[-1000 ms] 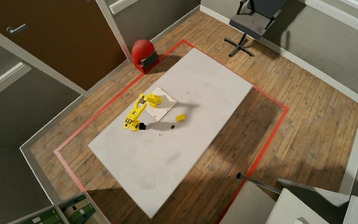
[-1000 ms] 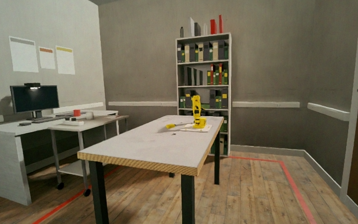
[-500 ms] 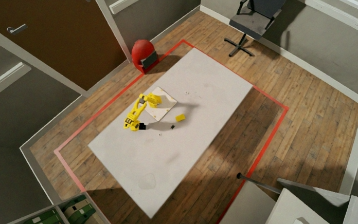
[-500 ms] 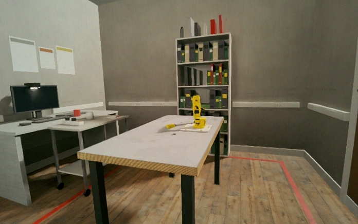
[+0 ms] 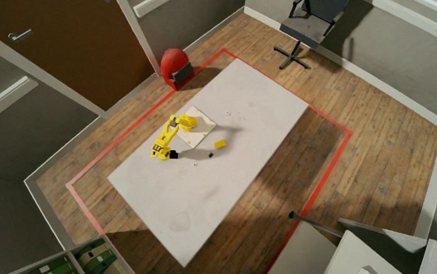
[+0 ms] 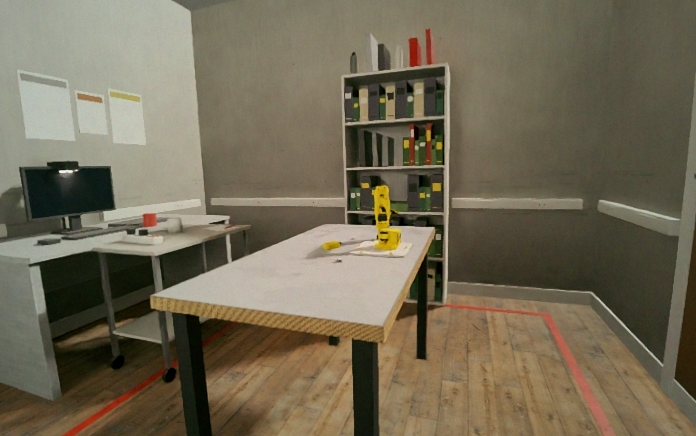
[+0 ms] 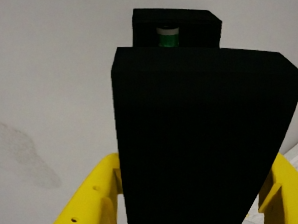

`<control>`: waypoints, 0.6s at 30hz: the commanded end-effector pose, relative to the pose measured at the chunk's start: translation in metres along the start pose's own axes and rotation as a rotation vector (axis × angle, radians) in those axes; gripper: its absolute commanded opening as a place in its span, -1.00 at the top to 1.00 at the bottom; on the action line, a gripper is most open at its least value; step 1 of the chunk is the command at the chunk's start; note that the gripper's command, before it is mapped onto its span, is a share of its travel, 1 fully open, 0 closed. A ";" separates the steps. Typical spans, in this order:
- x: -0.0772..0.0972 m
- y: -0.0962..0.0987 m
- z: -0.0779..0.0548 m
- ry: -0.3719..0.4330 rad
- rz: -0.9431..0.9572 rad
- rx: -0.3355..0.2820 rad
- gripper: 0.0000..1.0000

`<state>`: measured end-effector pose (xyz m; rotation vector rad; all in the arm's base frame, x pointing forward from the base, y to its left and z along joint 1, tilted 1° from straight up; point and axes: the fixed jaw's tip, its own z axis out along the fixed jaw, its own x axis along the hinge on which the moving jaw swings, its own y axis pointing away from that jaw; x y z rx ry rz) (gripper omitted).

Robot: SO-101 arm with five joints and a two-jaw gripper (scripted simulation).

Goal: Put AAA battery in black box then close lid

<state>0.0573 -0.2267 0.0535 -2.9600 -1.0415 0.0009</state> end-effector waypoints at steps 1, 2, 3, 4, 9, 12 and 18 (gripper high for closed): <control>-0.001 -0.001 0.001 0.001 0.013 0.000 0.55; -0.001 -0.001 0.001 0.001 0.013 0.000 0.55; -0.001 -0.001 0.002 0.001 0.013 0.000 0.55; -0.001 -0.001 0.002 0.001 0.013 0.000 0.55; -0.001 -0.001 0.004 0.001 0.013 0.000 0.55; -0.001 -0.001 0.005 0.001 0.013 0.000 0.55; -0.001 -0.001 0.009 0.001 0.013 0.000 0.55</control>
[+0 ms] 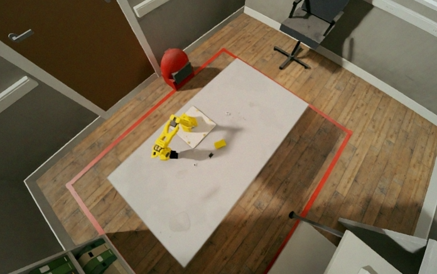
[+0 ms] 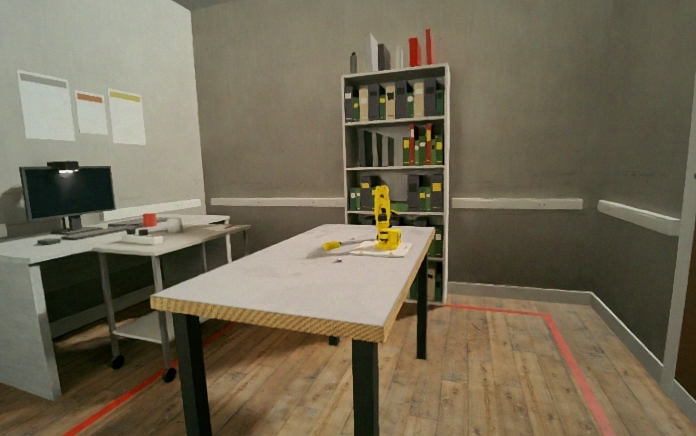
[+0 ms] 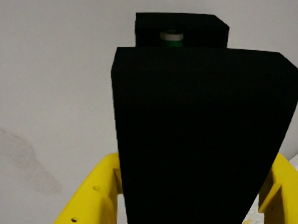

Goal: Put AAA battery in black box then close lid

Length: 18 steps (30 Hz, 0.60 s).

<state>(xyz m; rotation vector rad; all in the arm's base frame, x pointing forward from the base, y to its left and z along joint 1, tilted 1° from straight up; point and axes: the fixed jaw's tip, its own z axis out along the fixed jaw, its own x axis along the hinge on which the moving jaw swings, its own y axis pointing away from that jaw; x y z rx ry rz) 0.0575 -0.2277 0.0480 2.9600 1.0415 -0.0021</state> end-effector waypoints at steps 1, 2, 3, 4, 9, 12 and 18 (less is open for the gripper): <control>0.000 -0.002 0.004 0.004 0.013 0.007 0.55; 0.000 -0.002 0.005 0.004 0.013 0.007 0.55; 0.000 -0.002 0.005 0.004 0.013 0.007 0.55; 0.000 -0.002 0.005 0.004 0.013 0.007 0.55; 0.000 -0.002 0.008 0.004 0.013 0.007 0.55; 0.000 -0.002 0.010 0.004 0.013 0.007 0.55; 0.000 -0.002 0.013 0.004 0.013 0.007 0.55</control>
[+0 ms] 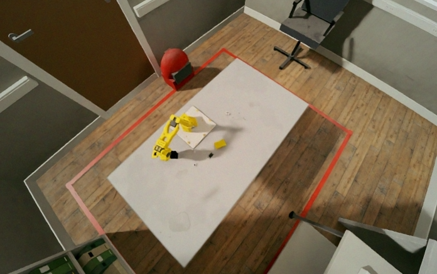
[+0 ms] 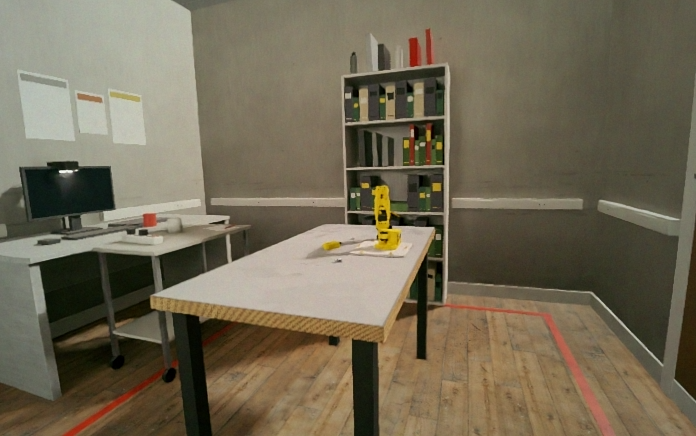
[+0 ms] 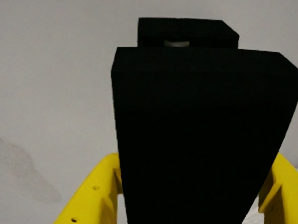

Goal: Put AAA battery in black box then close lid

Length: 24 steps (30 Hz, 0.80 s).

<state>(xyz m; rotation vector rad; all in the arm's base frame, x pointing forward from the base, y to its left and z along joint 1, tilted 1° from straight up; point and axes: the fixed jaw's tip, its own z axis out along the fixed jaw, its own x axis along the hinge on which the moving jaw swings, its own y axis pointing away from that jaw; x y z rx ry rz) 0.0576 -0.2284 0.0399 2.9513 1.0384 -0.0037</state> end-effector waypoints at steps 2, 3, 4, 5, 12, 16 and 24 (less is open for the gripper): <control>0.000 -0.003 0.005 0.008 0.013 0.015 0.55; 0.000 -0.003 0.005 0.008 0.013 0.015 0.55; 0.000 -0.003 0.006 0.008 0.013 0.015 0.55; 0.000 -0.003 0.006 0.008 0.013 0.015 0.55; 0.000 -0.003 0.007 0.008 0.013 0.015 0.55; 0.000 -0.003 0.008 0.008 0.013 0.015 0.55; 0.000 -0.003 0.008 0.008 0.013 0.015 0.55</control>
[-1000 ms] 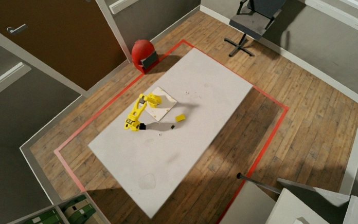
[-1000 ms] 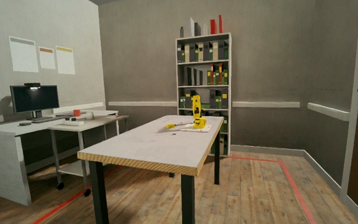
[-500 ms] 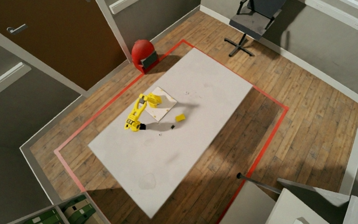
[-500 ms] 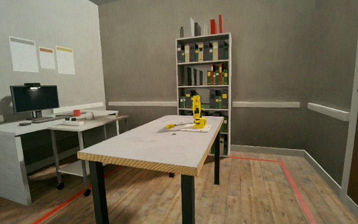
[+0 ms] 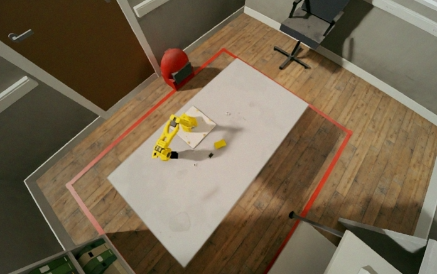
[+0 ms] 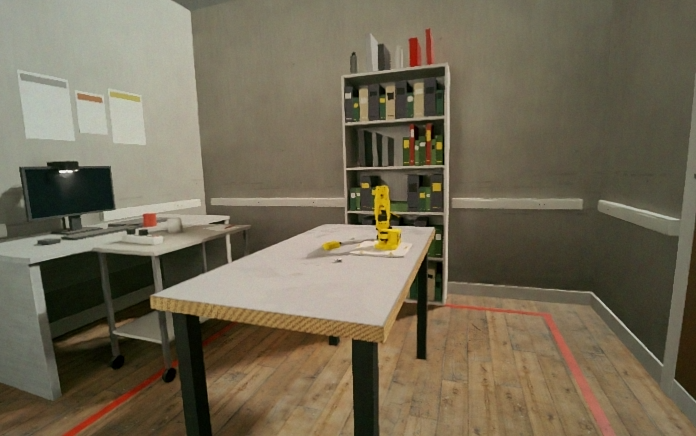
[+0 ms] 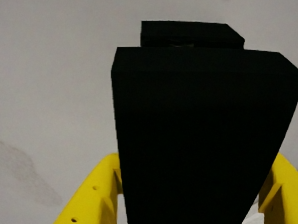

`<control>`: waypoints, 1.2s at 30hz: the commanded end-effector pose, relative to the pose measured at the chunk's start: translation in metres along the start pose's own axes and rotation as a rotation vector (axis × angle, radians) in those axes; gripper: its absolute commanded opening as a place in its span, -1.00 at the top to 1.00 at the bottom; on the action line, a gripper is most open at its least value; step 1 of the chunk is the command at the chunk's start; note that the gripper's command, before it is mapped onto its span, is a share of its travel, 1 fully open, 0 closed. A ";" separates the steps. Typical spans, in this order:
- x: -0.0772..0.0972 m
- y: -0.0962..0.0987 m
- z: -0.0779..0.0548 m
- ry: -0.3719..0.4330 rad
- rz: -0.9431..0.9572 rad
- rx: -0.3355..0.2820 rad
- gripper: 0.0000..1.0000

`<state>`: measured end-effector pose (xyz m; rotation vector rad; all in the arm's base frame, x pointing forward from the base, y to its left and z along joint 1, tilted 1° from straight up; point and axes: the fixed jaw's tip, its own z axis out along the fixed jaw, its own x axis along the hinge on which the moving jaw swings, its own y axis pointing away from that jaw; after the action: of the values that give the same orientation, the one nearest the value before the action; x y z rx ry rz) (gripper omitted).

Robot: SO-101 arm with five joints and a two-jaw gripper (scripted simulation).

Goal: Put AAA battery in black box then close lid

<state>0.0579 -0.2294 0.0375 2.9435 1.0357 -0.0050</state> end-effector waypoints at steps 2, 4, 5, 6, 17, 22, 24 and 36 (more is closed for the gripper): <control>0.001 -0.003 0.007 0.012 0.013 0.023 0.55; 0.001 -0.003 0.008 0.012 0.013 0.023 0.55; 0.001 -0.003 0.008 0.012 0.013 0.023 0.55; 0.001 -0.003 0.009 0.012 0.013 0.023 0.55; 0.001 -0.003 0.010 0.012 0.013 0.023 0.55; 0.001 -0.003 0.010 0.013 0.013 0.025 0.55; 0.001 -0.003 0.010 0.014 0.013 0.027 0.55; 0.001 -0.003 0.010 0.018 0.013 0.036 0.55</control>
<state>0.0575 -0.2278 0.0289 2.9691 1.0395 -0.0008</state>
